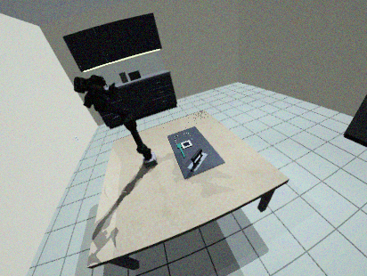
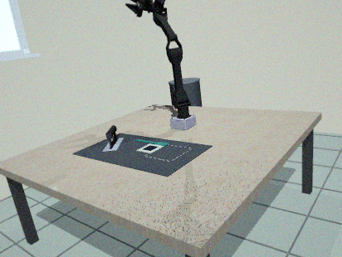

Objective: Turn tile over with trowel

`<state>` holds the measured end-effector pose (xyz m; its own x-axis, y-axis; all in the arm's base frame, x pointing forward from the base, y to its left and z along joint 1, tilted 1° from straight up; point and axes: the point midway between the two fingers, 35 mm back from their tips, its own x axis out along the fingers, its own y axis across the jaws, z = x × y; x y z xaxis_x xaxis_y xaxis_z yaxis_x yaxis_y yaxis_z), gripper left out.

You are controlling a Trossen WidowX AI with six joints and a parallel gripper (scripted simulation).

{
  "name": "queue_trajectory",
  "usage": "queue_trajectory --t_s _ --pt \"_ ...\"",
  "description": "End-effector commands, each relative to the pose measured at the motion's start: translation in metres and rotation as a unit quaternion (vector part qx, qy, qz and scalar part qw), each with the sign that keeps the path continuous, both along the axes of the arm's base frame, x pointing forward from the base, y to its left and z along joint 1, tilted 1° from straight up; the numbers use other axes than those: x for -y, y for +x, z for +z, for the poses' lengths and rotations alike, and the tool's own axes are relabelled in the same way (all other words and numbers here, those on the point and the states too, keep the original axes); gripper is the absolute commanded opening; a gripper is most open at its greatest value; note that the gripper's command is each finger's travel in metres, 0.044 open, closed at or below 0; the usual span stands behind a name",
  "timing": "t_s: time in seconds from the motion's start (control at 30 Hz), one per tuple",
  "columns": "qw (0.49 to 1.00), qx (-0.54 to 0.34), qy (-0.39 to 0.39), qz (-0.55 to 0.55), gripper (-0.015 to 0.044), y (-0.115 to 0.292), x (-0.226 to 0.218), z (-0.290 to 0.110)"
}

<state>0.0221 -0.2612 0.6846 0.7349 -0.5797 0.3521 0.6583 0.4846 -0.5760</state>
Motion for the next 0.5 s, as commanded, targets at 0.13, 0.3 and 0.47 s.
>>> queue_trajectory --t_s 0.13,0.3,0.47 --pt "1.000 0.000 0.000 0.000 0.0269 0.0000 0.0000 0.0000" --pt "1.000 0.000 0.000 0.000 0.0137 0.0000 0.0000 0.0000" --pt "1.000 0.000 0.000 0.000 0.0100 0.0000 0.0000 0.0000"
